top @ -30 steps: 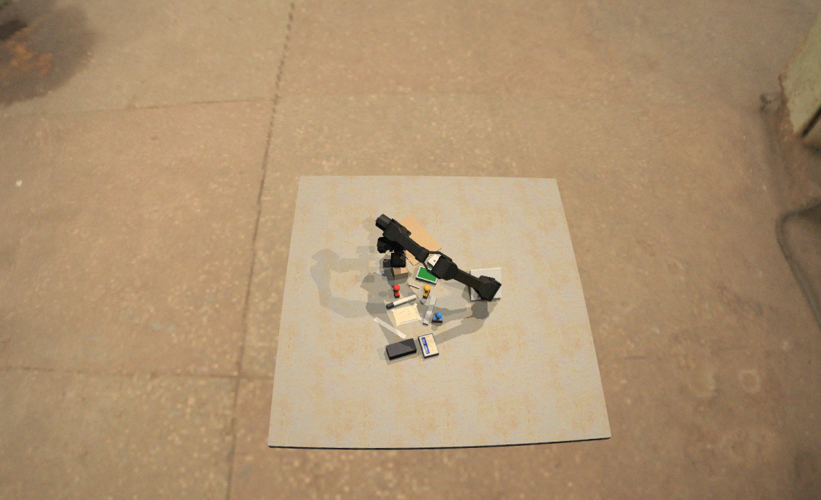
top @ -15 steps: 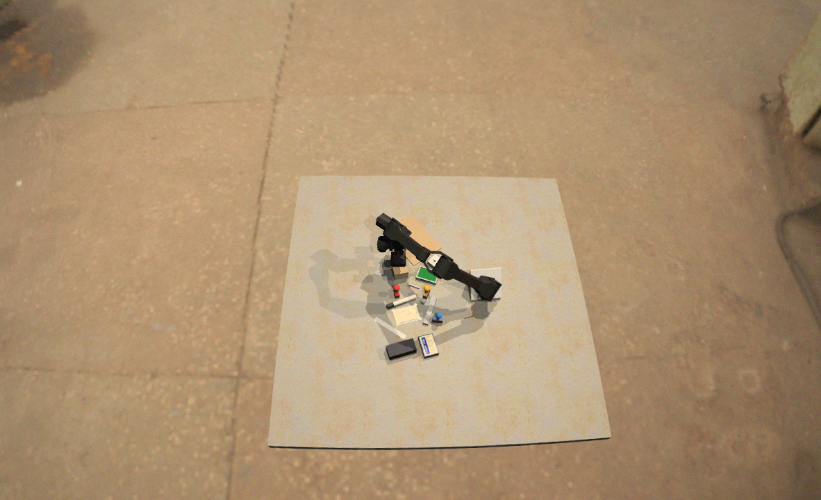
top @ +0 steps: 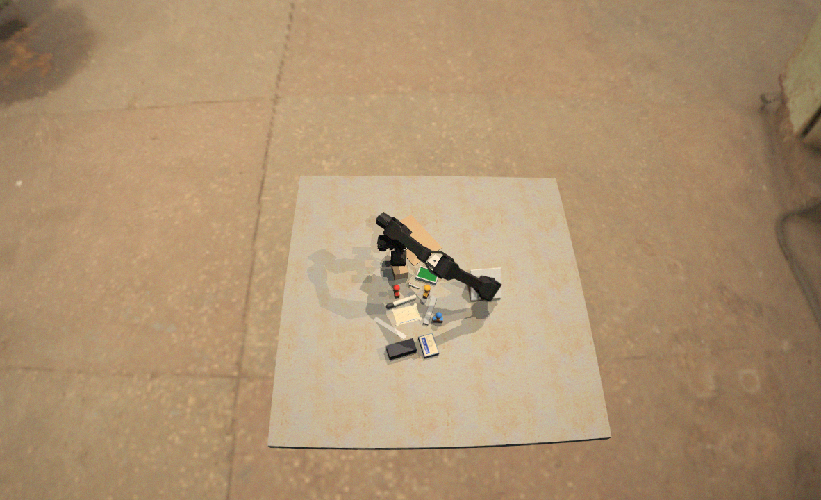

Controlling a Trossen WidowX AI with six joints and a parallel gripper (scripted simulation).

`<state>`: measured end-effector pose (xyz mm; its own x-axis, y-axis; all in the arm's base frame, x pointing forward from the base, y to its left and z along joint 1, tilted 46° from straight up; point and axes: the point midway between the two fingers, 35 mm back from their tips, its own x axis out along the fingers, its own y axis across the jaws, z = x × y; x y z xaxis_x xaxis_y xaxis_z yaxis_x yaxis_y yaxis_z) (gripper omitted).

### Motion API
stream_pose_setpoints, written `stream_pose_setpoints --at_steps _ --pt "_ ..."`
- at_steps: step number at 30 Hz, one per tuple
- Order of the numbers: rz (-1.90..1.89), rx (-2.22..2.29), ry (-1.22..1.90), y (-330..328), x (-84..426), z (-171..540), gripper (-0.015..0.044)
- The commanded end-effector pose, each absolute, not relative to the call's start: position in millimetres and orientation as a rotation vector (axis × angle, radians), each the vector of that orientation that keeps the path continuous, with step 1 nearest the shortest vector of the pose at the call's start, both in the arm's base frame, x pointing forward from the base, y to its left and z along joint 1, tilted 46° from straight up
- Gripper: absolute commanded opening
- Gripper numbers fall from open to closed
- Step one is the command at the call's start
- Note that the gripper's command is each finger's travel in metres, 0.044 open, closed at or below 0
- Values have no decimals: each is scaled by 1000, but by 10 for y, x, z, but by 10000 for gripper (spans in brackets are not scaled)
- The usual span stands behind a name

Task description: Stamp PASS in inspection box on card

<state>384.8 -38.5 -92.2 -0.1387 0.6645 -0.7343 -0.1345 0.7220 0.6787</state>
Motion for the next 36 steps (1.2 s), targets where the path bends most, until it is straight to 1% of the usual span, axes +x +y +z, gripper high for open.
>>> stream_pose_setpoints --at_steps 1,36 --pt "729 432 1566 -408 3854 -890 0" --pt "708 421 1556 -524 3872 -762 0"
